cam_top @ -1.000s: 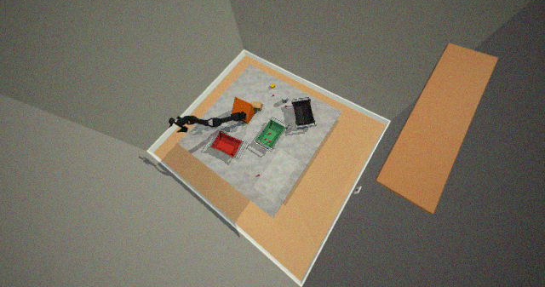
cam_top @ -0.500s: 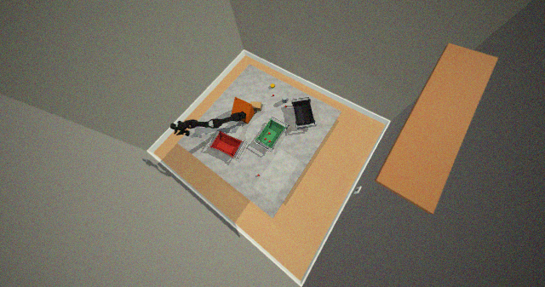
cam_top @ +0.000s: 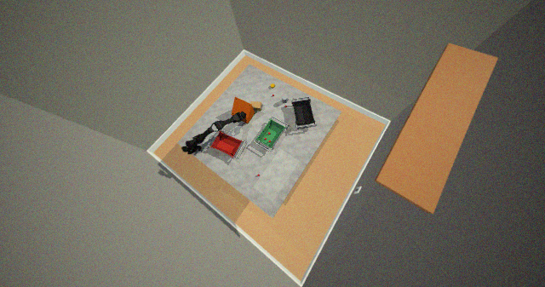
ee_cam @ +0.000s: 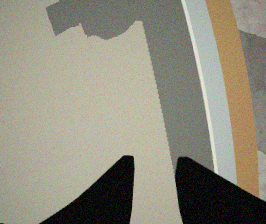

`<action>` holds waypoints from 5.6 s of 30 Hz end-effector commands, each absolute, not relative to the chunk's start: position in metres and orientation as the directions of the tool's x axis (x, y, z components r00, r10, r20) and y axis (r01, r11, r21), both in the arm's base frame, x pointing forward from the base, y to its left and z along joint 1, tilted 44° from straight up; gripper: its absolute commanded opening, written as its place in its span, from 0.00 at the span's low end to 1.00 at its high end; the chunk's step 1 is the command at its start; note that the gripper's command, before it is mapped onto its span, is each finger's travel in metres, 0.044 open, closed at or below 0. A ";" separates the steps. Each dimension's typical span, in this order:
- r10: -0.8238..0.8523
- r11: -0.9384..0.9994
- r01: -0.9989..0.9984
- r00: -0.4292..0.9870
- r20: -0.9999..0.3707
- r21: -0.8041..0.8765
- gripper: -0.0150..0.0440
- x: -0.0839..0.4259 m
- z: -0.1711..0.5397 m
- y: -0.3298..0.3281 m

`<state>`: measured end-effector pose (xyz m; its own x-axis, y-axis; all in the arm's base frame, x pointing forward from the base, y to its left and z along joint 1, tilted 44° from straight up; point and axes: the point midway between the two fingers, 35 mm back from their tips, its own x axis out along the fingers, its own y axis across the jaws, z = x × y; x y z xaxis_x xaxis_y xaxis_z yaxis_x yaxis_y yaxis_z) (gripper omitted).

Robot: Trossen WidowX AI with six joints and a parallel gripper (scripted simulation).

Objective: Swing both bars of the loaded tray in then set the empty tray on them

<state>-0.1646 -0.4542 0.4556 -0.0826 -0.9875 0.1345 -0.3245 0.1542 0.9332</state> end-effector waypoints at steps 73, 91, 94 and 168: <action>-0.685 0.716 -0.045 0.144 -0.714 -0.696 0.40 0.376 0.175 -0.064; -0.686 0.715 -0.045 0.144 -0.713 -0.698 0.40 0.378 0.153 -0.073; -0.686 0.715 -0.045 0.144 -0.713 -0.697 0.40 0.376 0.155 -0.061; -0.664 0.736 -0.057 0.136 -0.736 -0.675 0.40 0.384 0.041 0.118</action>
<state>0.3872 0.0857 0.0713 0.1376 -0.6673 -0.7320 -0.0427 0.7343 -0.6775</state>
